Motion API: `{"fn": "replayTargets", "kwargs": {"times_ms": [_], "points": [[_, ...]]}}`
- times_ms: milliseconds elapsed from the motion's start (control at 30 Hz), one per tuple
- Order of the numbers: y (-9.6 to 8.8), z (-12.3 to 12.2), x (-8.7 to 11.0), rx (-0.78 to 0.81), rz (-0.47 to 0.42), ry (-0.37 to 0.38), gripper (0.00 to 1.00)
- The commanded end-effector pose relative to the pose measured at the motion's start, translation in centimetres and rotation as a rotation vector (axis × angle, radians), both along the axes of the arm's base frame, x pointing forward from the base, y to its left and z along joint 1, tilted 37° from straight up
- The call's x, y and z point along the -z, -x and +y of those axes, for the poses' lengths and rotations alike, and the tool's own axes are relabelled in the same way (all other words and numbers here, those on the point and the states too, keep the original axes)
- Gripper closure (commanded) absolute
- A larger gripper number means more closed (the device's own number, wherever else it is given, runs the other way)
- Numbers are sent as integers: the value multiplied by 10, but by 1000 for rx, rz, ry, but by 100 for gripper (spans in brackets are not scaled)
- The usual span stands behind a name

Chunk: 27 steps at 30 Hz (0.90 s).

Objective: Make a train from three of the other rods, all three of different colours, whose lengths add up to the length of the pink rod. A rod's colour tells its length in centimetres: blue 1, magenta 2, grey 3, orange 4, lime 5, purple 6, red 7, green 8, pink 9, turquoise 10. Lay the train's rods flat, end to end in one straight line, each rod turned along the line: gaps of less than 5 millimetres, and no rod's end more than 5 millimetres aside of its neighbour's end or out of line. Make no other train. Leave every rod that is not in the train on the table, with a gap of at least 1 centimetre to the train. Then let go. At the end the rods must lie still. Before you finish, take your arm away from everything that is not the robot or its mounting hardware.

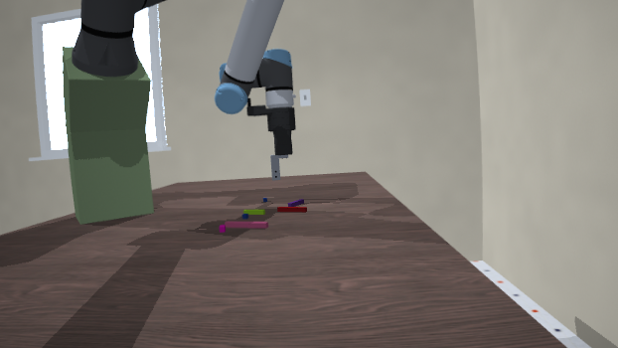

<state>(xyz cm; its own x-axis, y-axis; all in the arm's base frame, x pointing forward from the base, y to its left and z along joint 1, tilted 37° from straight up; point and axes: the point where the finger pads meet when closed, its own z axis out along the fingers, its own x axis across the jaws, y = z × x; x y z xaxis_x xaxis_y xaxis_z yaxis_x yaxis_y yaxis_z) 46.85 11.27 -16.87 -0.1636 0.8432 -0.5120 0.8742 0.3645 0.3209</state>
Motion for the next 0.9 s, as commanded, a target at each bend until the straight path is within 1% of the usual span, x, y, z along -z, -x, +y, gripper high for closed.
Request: {"fn": "replayTargets", "kwargs": {"times_ms": [0,133,200,300,700,767,867], "points": [[6,0,3,133,-67,-77,0],[11,-1,5,252,-126,-146,0],[11,-1,5,252,-126,-146,0],[15,-1,6,364,-182,-210,0],[26,-1,9,722,-359,-415,0],[26,-1,9,722,-359,-415,0],[28,-2,9,815,-405,-469,0]]}}
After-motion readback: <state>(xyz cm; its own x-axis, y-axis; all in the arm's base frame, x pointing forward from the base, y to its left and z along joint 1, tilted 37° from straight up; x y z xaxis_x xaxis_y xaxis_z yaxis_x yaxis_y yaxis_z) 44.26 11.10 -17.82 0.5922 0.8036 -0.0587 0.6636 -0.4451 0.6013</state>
